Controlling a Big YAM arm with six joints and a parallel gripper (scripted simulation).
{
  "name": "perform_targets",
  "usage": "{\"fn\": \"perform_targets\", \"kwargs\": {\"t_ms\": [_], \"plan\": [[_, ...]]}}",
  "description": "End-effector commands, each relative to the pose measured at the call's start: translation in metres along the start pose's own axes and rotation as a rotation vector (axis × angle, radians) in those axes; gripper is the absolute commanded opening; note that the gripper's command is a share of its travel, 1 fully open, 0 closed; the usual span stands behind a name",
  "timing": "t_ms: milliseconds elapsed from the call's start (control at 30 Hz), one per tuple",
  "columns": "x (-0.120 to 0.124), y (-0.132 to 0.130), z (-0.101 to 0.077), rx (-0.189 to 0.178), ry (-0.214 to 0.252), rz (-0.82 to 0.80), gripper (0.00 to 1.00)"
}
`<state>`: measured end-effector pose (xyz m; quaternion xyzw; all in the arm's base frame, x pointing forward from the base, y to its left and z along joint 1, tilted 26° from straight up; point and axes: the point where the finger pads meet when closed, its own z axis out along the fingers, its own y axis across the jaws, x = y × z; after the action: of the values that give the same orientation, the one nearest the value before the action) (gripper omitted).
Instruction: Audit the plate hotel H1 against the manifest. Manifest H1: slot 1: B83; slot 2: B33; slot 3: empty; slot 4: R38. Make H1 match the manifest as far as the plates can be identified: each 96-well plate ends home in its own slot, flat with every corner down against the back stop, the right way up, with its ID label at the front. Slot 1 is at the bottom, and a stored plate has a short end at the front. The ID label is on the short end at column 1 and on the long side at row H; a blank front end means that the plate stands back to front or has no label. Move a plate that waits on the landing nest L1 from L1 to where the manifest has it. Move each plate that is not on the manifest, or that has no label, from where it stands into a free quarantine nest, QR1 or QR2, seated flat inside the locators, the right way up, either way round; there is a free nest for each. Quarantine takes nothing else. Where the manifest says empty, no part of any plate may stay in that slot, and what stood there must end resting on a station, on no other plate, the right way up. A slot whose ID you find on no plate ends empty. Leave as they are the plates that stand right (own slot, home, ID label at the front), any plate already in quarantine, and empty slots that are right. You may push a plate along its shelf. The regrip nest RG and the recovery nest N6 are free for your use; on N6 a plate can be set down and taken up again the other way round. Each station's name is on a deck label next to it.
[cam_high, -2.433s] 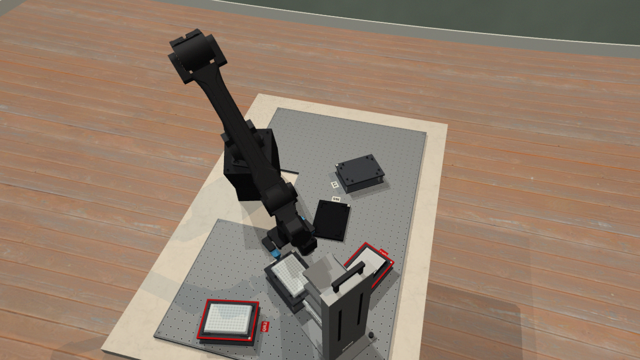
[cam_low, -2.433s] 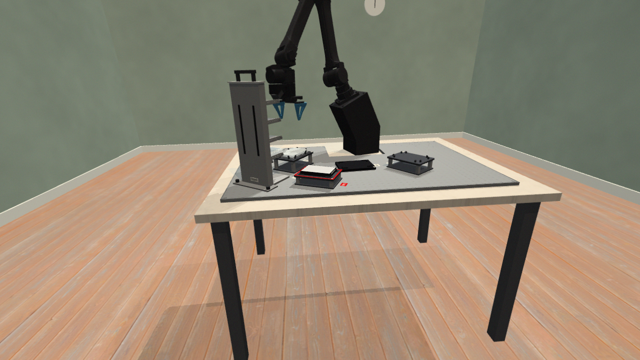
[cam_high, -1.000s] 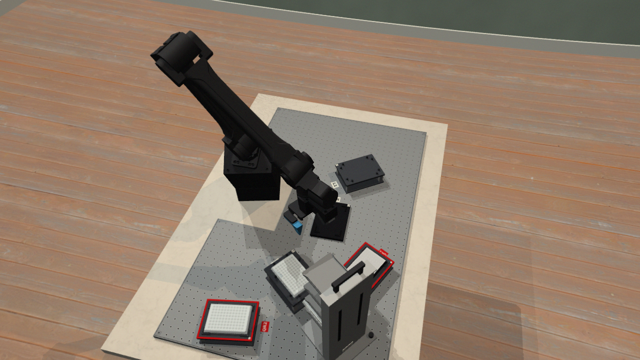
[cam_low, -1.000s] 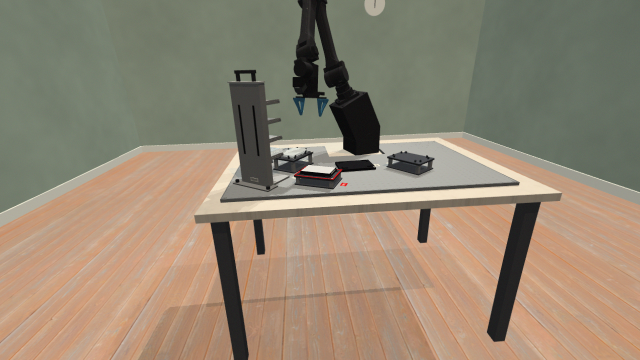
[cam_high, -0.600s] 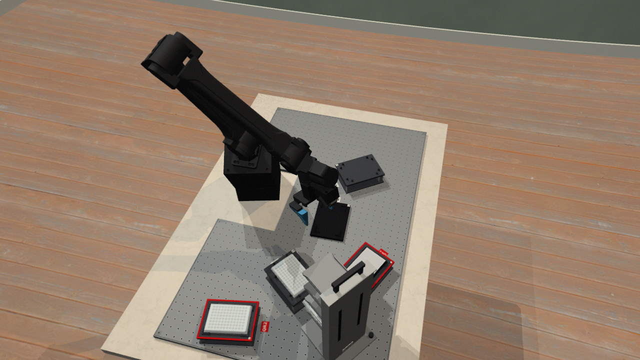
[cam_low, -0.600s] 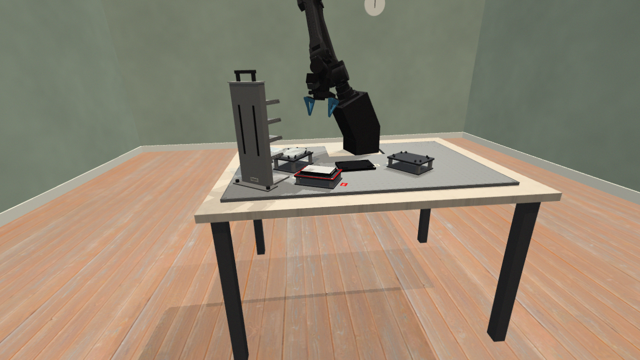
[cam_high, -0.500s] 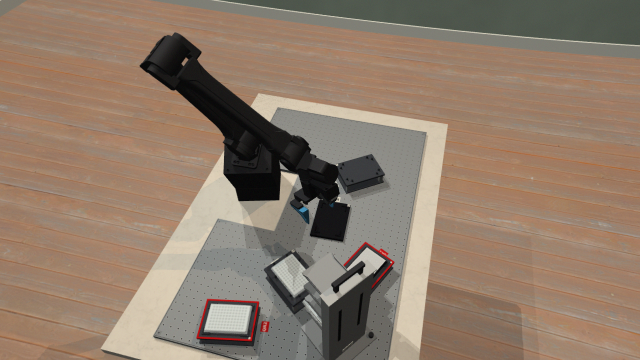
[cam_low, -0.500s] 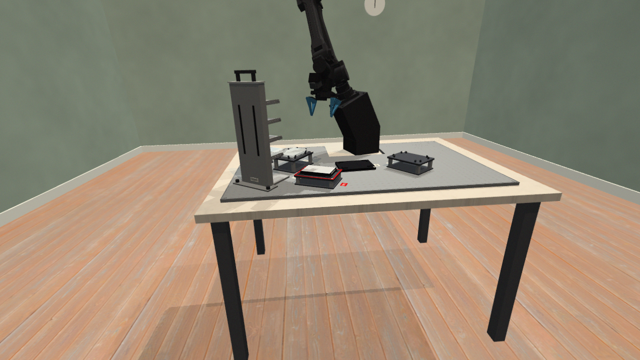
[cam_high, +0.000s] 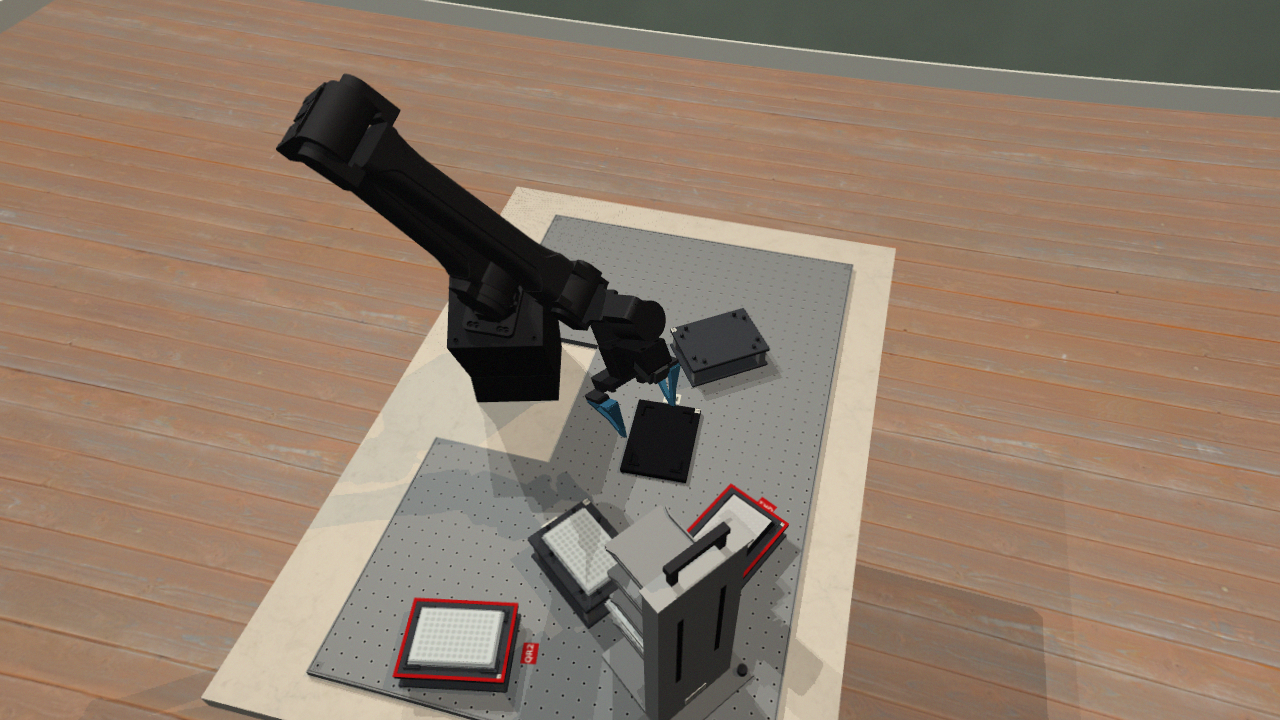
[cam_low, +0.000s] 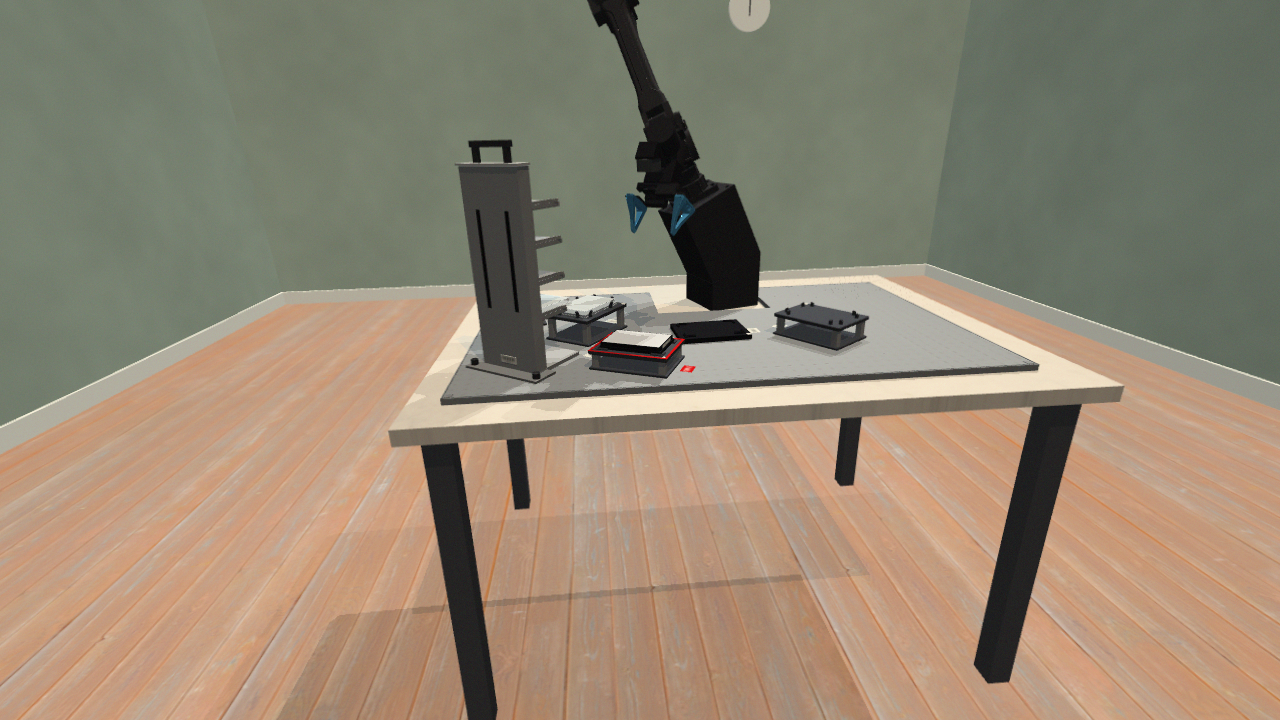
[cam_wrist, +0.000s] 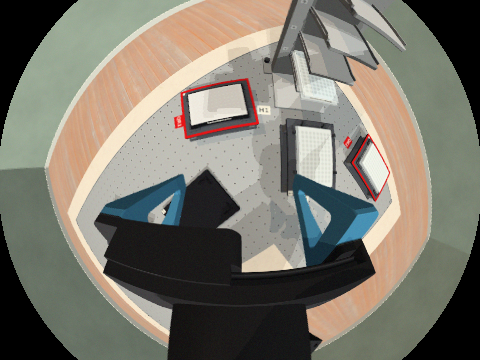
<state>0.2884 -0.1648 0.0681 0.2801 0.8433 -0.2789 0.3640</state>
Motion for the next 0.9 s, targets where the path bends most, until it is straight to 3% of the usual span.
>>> {"fn": "perform_targets", "kwargs": {"t_ms": [0,400,567,600,867], "plan": [[-0.009,0.005,0.0,-0.011,-0.044,-0.012,1.0],[-0.005,0.012,-0.004,-0.015,-0.245,-0.013,1.0],[-0.003,0.021,-0.007,-0.019,-0.251,0.008,1.0],[-0.013,0.026,-0.009,-0.023,-0.272,0.031,1.0],[0.0,0.052,-0.015,-0.025,-0.265,0.03,1.0]]}}
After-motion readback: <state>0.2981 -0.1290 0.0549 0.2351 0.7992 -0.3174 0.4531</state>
